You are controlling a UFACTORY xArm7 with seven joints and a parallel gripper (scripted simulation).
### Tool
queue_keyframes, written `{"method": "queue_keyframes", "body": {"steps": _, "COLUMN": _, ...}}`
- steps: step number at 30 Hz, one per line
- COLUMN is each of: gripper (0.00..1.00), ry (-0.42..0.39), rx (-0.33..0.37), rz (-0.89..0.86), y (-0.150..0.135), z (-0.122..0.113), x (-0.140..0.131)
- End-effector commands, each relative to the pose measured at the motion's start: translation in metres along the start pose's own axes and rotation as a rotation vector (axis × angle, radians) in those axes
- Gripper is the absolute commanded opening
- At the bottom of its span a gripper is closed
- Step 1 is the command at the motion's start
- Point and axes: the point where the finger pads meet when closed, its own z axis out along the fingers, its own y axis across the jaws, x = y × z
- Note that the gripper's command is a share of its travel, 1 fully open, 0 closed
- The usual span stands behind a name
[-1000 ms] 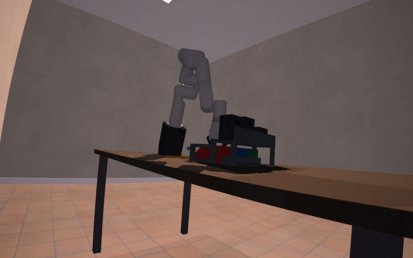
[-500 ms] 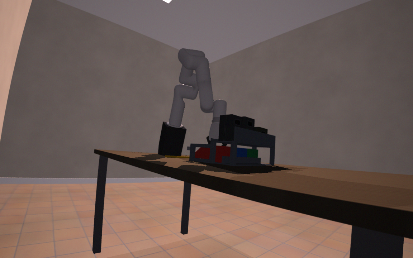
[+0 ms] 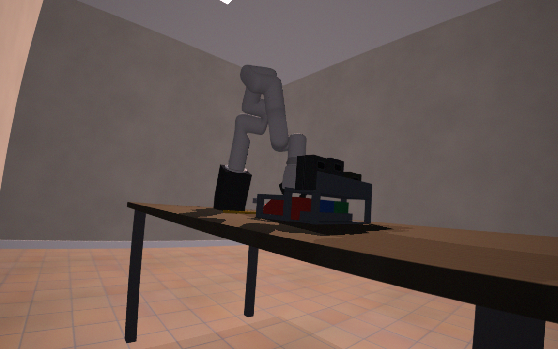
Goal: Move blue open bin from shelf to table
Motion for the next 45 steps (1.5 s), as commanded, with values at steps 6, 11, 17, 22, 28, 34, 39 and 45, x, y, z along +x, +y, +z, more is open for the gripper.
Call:
{"method": "queue_keyframes", "body": {"steps": 6, "gripper": 1.0, "ry": 0.0, "rx": -0.003, "rz": 0.0, "y": 0.002, "z": -0.004, "x": 0.0}}
{"method": "queue_keyframes", "body": {"steps": 11, "gripper": 1.0, "ry": 0.0, "rx": -0.003, "rz": 0.0, "y": 0.002, "z": -0.004, "x": 0.0}}
{"method": "queue_keyframes", "body": {"steps": 17, "gripper": 1.0, "ry": 0.0, "rx": -0.003, "rz": 0.0, "y": 0.002, "z": -0.004, "x": 0.0}}
{"method": "queue_keyframes", "body": {"steps": 22, "gripper": 1.0, "ry": 0.0, "rx": -0.003, "rz": 0.0, "y": 0.002, "z": -0.005, "x": 0.0}}
{"method": "queue_keyframes", "body": {"steps": 28, "gripper": 1.0, "ry": 0.0, "rx": -0.003, "rz": 0.0, "y": 0.002, "z": -0.005, "x": 0.0}}
{"method": "queue_keyframes", "body": {"steps": 34, "gripper": 1.0, "ry": 0.0, "rx": -0.003, "rz": 0.0, "y": 0.002, "z": -0.005, "x": 0.0}}
{"method": "queue_keyframes", "body": {"steps": 39, "gripper": 1.0, "ry": 0.0, "rx": -0.003, "rz": 0.0, "y": 0.002, "z": 0.003, "x": 0.0}}
{"method": "queue_keyframes", "body": {"steps": 45, "gripper": 1.0, "ry": 0.0, "rx": -0.003, "rz": 0.0, "y": 0.002, "z": 0.005, "x": 0.0}}
